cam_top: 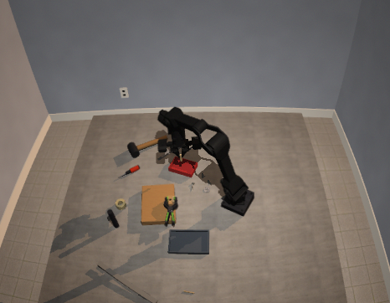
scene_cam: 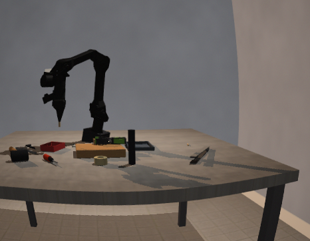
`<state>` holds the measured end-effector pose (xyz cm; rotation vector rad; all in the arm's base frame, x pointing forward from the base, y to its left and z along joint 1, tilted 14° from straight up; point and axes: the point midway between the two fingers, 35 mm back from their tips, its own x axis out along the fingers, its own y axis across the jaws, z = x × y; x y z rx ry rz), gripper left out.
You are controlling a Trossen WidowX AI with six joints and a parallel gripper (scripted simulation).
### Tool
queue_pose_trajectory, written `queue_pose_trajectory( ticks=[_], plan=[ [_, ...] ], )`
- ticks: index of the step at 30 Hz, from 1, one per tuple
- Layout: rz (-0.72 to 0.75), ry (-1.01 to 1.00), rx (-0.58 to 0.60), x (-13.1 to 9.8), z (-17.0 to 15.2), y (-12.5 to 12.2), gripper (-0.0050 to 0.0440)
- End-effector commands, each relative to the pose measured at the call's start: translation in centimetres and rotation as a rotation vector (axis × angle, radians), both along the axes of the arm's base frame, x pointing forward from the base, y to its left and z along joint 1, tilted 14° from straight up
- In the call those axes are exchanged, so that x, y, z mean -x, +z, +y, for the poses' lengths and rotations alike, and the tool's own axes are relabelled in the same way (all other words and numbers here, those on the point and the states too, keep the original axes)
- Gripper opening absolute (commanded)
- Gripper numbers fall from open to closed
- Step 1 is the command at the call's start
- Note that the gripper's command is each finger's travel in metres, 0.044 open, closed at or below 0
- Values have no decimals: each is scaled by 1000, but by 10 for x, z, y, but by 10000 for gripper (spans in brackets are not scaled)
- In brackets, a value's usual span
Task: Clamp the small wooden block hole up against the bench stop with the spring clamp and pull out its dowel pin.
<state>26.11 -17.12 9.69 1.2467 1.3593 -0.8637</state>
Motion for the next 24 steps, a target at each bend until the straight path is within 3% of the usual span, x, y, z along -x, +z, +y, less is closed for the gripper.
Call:
queue_pose_trajectory(
  ticks=[1, 24],
  plan=[
    [3, 2, -1, 1, -5, -1, 0],
    [2, -3, -6, 11, -23, -2, 0]
  ],
)
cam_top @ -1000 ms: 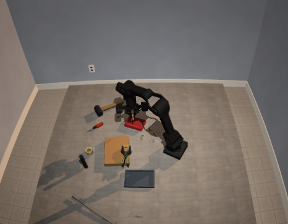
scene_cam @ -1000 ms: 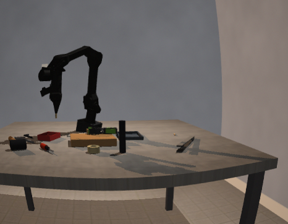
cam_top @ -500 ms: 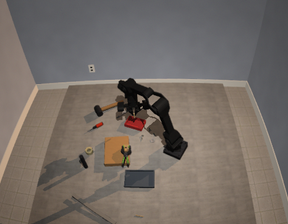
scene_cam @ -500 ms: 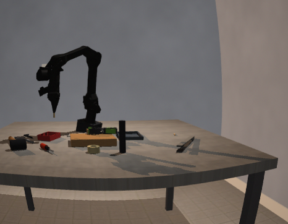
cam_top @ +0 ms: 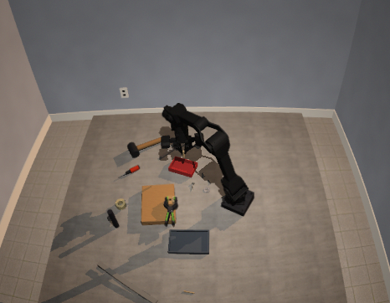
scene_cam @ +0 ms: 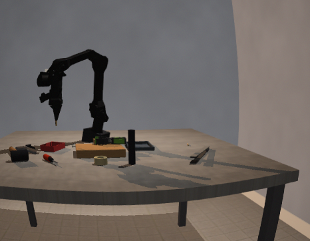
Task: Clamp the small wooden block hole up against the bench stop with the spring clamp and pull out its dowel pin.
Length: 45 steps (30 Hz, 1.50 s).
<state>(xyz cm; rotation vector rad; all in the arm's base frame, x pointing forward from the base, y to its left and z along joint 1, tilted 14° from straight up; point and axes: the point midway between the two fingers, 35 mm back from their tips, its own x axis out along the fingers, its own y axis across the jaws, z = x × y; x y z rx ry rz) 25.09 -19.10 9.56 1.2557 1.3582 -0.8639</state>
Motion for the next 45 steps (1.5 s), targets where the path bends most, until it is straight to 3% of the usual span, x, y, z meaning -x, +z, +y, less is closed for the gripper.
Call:
queue_pose_trajectory(
  ticks=[1, 45],
  plan=[
    [3, 3, -2, 2, -5, -1, 0],
    [3, 2, -2, -2, 0, -40, 0]
  ],
)
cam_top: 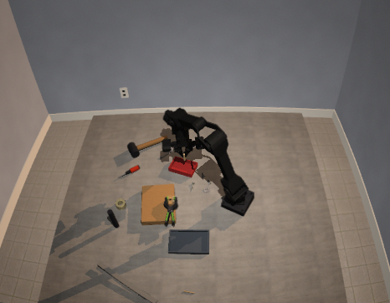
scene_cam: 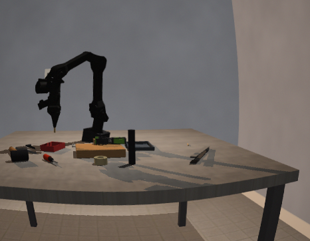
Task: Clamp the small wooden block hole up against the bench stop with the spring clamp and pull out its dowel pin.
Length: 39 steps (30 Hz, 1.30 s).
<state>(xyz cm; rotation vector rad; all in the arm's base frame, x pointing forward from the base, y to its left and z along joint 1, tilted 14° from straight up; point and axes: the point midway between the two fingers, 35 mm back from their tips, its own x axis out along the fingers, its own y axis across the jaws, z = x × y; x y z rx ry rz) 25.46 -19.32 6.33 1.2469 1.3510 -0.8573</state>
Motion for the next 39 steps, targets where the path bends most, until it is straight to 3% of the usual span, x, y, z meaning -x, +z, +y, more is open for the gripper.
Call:
queue_pose_trajectory(
  ticks=[1, 39],
  plan=[
    [11, -5, -10, 1, 3, -8, 0],
    [11, -5, -10, 0, 13, -42, 0]
  ],
)
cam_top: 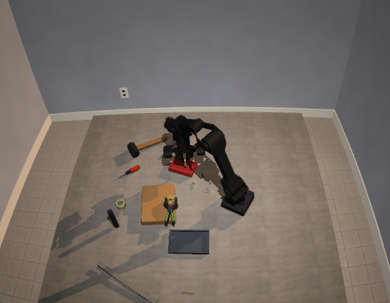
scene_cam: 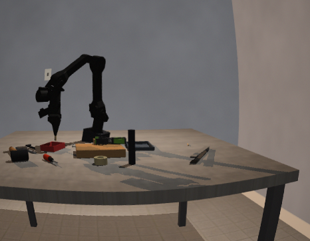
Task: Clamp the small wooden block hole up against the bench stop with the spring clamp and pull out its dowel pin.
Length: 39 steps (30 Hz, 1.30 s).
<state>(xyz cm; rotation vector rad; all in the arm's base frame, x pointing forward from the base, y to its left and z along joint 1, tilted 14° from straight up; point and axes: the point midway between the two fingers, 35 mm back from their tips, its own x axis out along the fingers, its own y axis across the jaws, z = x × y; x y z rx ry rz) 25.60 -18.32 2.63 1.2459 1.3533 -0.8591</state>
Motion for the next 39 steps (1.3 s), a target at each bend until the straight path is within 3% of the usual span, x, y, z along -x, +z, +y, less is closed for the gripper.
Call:
queue_pose_trajectory(
  ticks=[1, 39],
  plan=[
    [8, -5, -10, 2, 3, -7, 0],
    [8, -5, -10, -2, 8, -34, 0]
  ],
)
